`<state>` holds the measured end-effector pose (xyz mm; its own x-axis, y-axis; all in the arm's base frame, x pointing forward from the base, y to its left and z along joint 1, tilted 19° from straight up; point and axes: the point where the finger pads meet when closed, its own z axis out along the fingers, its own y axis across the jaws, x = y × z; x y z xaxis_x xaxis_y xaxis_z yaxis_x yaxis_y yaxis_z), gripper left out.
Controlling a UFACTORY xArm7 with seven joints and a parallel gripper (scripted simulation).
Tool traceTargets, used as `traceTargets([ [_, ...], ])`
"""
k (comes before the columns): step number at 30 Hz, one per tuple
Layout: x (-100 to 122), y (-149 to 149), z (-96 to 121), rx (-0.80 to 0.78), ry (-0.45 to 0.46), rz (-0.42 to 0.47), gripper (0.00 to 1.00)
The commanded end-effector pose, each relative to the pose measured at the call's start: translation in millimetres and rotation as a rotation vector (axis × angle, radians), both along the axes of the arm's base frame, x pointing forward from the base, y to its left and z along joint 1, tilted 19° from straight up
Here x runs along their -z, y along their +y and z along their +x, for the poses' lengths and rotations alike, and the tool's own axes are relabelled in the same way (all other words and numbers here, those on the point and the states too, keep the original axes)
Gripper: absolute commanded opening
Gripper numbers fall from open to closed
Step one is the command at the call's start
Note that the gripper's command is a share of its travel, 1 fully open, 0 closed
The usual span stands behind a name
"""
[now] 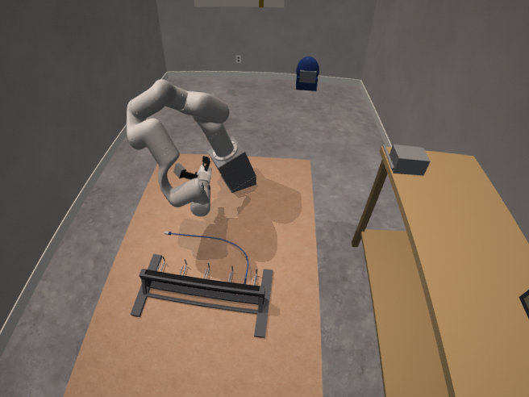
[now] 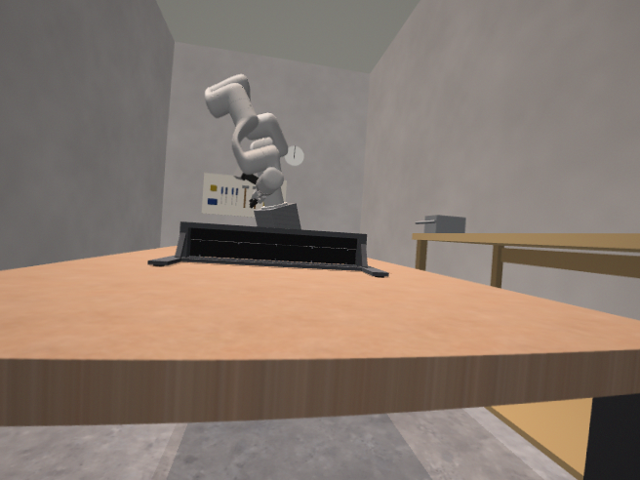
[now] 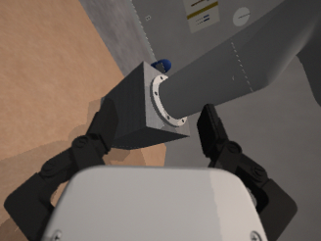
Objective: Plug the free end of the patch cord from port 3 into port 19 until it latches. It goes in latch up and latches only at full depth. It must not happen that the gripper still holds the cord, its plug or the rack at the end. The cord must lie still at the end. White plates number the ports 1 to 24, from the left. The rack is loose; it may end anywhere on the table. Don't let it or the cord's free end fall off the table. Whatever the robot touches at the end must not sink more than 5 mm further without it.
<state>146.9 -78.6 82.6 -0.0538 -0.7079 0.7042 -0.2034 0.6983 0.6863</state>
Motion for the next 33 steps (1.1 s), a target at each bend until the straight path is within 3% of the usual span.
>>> traceTargets([
  [1,-0.4,0.2,0.6,-0.001,-0.002,0.0,1.0],
  [20,0.6,-2.0,2.8,-0.008,-0.016,0.002,1.0],
  [32,20.2,-57.9,58.4,-0.203,-0.389,0.07,1.0],
  [33,20.2,-57.9,58.4,-0.203,-0.389,0.07,1.0],
])
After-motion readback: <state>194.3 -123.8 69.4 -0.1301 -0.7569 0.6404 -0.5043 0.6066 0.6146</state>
